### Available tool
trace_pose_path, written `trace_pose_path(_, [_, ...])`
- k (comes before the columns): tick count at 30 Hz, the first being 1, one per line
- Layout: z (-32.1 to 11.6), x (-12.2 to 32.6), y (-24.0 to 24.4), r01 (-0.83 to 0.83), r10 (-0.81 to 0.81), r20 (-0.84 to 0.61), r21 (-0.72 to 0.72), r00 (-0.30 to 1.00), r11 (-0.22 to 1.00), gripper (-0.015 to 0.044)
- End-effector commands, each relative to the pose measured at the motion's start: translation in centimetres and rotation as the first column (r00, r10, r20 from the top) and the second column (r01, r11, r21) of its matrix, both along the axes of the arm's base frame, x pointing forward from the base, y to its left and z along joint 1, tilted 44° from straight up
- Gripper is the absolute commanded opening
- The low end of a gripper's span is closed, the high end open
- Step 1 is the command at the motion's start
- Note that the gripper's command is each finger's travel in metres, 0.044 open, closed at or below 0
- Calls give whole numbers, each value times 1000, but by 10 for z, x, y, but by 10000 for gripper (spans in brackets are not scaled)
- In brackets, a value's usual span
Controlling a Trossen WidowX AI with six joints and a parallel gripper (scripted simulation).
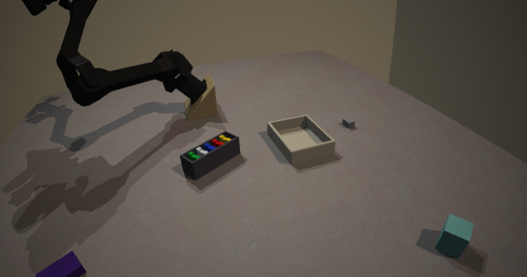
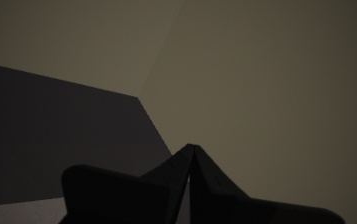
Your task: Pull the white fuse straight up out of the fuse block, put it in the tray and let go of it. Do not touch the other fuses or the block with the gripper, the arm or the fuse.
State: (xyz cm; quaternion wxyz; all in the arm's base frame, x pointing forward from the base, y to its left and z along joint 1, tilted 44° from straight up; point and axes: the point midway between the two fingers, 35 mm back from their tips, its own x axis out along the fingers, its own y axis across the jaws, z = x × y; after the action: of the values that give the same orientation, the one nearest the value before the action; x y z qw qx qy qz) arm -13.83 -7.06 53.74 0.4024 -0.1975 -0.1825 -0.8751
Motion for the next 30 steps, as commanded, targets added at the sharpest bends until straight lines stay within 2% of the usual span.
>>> trace_pose_path(1, [0, -1, 1, 4, -4, 1, -2, 1000, 1000, 26])
trace_pose_path(3, [0, -8, 8, 36, -36, 8, -18, 999, 999, 74])
trace_pose_path(10, [-7, -60, 85, 350, -339, 102, -139, 935, 926, 74])
trace_pose_path(20, [-23, -79, 175, 630, -593, 214, -209, 776, 748, 74])
trace_pose_path(24, [-40, -81, 229, 761, -694, 314, -241, 648, 602, 74])
trace_pose_path(30, [-78, -59, 318, 923, -786, 487, -242, 381, 298, 74])
